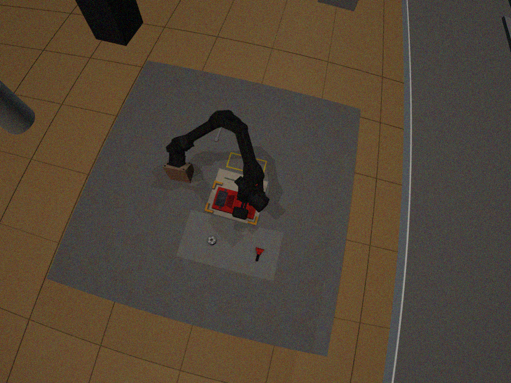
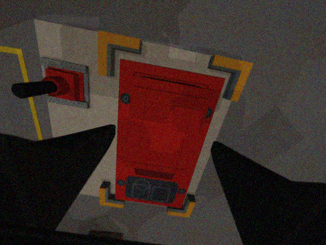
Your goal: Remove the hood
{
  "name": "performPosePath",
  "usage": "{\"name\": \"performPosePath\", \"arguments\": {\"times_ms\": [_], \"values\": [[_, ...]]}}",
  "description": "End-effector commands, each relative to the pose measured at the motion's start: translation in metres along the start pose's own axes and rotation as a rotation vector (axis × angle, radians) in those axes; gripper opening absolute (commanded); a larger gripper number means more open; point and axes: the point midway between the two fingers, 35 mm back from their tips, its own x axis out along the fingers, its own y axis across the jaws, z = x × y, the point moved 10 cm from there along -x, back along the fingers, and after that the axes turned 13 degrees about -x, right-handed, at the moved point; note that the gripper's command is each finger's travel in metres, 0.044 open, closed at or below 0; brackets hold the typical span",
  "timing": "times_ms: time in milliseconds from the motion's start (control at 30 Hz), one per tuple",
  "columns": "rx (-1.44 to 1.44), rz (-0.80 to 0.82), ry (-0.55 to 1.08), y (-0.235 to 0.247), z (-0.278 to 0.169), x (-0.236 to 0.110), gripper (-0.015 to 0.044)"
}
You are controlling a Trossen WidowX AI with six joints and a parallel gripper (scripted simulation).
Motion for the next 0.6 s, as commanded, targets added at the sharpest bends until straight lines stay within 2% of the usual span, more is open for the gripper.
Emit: {"name": "performPosePath", "arguments": {"times_ms": [0, 567], "values": [[0.006, 0.004, -0.002, 0.0002, -0.0009, 0.0031, 0.044], [0.006, 0.005, -0.002, 0.0003, -0.0009, 0.0109, 0.044]]}}
